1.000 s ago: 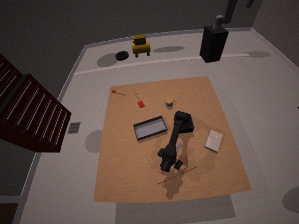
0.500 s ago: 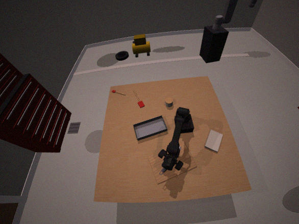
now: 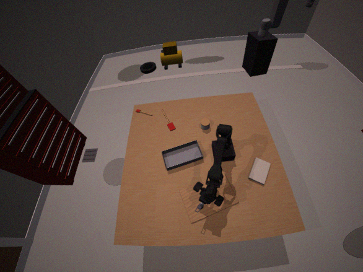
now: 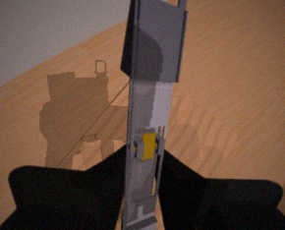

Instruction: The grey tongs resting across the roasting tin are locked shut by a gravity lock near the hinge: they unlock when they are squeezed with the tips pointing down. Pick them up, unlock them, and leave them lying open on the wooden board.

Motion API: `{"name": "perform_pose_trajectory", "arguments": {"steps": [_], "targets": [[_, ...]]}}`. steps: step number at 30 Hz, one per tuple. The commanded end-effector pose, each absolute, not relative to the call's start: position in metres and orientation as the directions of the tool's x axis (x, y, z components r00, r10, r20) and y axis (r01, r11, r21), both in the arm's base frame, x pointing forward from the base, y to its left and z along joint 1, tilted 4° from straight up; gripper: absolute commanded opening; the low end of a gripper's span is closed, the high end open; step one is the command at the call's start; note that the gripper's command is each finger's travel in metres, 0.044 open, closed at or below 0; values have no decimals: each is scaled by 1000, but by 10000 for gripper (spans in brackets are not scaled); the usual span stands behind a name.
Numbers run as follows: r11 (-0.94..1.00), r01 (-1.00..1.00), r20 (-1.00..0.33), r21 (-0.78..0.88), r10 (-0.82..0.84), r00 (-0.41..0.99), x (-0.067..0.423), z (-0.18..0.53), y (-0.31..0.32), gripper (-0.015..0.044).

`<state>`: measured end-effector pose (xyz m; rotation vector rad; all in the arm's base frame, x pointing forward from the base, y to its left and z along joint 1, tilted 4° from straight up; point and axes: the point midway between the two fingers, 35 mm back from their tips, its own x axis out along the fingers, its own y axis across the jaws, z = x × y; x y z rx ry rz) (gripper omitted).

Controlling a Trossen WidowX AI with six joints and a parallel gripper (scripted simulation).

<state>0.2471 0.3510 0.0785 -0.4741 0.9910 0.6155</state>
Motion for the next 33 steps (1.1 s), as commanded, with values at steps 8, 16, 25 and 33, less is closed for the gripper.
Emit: {"name": "perform_pose_trajectory", "arguments": {"steps": [8, 16, 25, 33], "targets": [[732, -673, -766, -107, 371, 525, 244, 89, 352, -150], [737, -667, -671, -109, 441, 597, 239, 98, 348, -150], [749, -655, -553, -103, 505, 663, 231, 109, 340, -150], [761, -643, -444, -90, 547, 710, 223, 120, 328, -150]]}}
